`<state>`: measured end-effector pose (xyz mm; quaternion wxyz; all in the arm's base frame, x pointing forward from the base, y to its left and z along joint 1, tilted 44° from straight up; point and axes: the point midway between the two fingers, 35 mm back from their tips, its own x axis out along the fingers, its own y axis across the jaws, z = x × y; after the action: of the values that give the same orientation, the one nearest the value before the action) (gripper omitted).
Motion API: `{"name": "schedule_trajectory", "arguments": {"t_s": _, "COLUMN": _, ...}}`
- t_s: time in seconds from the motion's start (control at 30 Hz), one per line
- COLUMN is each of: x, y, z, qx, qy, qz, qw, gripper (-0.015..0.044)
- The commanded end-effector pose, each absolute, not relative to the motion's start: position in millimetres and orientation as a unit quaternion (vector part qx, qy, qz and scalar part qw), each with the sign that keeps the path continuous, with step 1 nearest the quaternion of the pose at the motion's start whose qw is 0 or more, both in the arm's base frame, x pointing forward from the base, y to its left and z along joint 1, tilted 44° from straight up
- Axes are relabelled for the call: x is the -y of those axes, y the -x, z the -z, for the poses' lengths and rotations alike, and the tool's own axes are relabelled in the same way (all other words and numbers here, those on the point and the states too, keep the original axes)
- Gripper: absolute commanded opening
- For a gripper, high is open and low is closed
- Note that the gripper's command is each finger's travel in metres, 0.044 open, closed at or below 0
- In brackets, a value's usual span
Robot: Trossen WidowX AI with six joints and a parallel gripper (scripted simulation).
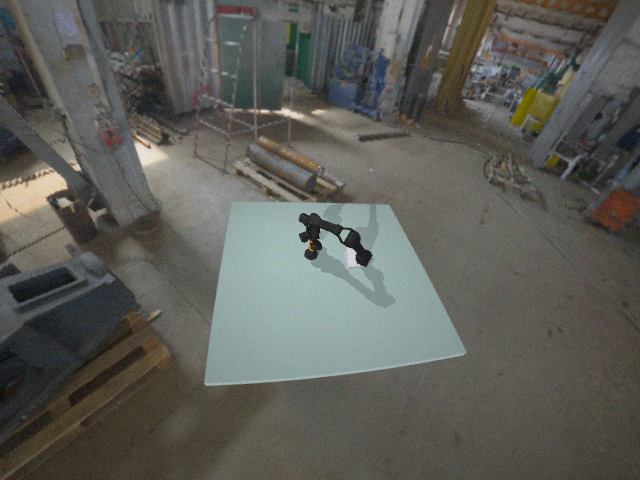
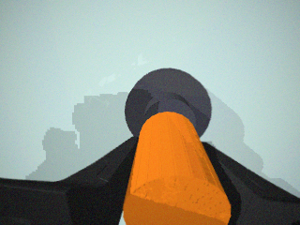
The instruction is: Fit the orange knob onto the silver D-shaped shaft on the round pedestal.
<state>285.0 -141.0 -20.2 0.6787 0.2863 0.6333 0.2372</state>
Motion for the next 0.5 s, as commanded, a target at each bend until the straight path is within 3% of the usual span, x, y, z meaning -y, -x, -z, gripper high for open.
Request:
{"name": "schedule_trajectory", "arguments": {"t_s": 0.0, "x": 144.2, "y": -285.1, "z": 21.0, "qx": -0.632, "qy": -0.285, "qz": -0.236, "qw": 0.681, "gripper": 0.0000}}
{"name": "schedule_trajectory", "arguments": {"t_s": 0.47, "x": 146.1, "y": -288.0, "z": 19.6, "qx": -0.632, "qy": -0.285, "qz": -0.236, "qw": 0.681, "gripper": 0.0000}}
